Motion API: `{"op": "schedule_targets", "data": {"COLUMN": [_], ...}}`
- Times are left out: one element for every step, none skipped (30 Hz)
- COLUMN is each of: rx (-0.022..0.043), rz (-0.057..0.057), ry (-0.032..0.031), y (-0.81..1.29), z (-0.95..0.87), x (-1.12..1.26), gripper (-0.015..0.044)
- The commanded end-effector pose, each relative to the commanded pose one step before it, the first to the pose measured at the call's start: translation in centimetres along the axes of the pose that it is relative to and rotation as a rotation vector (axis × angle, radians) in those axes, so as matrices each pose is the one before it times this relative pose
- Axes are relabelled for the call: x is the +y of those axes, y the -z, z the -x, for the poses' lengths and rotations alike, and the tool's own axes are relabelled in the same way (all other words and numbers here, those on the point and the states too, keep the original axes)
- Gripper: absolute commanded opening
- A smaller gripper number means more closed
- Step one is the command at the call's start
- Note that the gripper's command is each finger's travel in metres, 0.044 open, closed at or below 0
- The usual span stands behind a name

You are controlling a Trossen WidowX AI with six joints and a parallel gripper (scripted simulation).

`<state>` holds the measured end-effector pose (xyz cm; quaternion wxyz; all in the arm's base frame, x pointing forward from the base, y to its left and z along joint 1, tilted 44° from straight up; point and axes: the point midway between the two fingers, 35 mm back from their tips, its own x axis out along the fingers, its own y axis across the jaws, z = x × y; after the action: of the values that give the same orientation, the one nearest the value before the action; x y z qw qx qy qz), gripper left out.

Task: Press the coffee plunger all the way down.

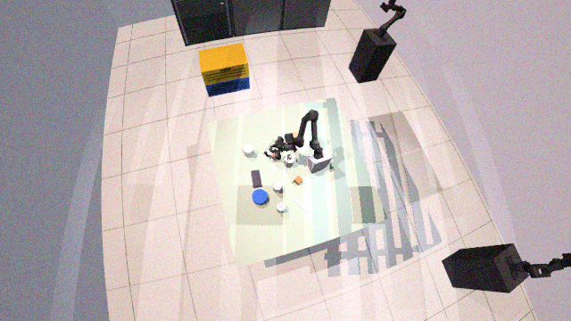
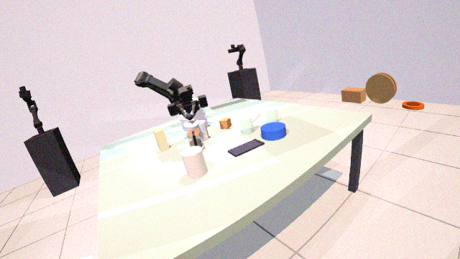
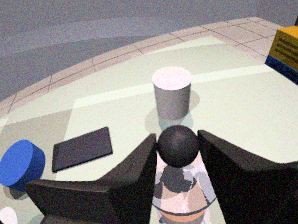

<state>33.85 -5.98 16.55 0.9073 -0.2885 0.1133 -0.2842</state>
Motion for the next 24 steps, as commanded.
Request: {"op": "schedule_targets", "data": {"rx": [0.01795, -0.00001, 0.00000, 0.00001, -0.00001, -0.00002, -0.00001, -0.00001, -0.00001, 0.00000, 0.00001, -0.00001, -0.00002, -0.00001, -0.00001, 0.00000, -0.01479, 0.00000, 0.00000, 0.00000, 0.00000, 0.00000, 0.00000, 0.00000], "rz": [0.0165, 0.0000, 0.0000, 0.0000, 0.0000, 0.0000, 0.0000, 0.0000, 0.0000, 0.0000, 0.0000, 0.0000, 0.0000, 0.0000, 0.0000, 0.0000, -0.0141, 0.0000, 0.0000, 0.0000, 0.0000, 0.0000, 0.0000, 0.0000], "ry": [0.00543, 0.00000, 0.00000, -0.00001, 0.00001, 0.00003, 0.00001, 0.00001, 0.00000, 0.00000, -0.00001, 0.00001, 0.00002, 0.00001, 0.00000, 0.00000, -0.00441, 0.00000, 0.00000, 0.00000, 0.00000, 0.00000, 0.00000, 0.00000], "y": [0.488, -0.006, -0.025, -0.046, 0.010, 0.019, 0.005, -0.003, -0.005, -0.024, -0.051, 0.012, 0.021, 0.014, -0.007, 0.000, -0.432, 0.000, 0.000, 0.000, 0.000, 0.000, 0.000, 0.000], "z": [-0.222, -0.011, 0.005, 0.009, -0.012, -0.031, -0.020, -0.016, -0.009, 0.005, 0.010, -0.010, -0.028, -0.018, -0.016, 0.000, 0.202, 0.000, 0.000, 0.000, 0.000, 0.000, 0.000, 0.000], "x": [-0.003, 0.002, 0.002, 0.004, 0.000, 0.002, 0.002, 0.002, 0.002, 0.002, 0.005, -0.001, 0.000, 0.000, 0.004, 0.000, -0.003, 0.000, 0.000, 0.000, 0.000, 0.000, 0.000, 0.000], "gripper": [0.0120, 0.0120, 0.0120, 0.0120, 0.0120, 0.0120, 0.0120, 0.0120, 0.0120, 0.0120, 0.0120, 0.0120, 0.0120, 0.0120, 0.0120, 0.0120, 0.0120, 0.0120, 0.0120, 0.0120, 0.0120, 0.0120, 0.0120, 0.0120]}}
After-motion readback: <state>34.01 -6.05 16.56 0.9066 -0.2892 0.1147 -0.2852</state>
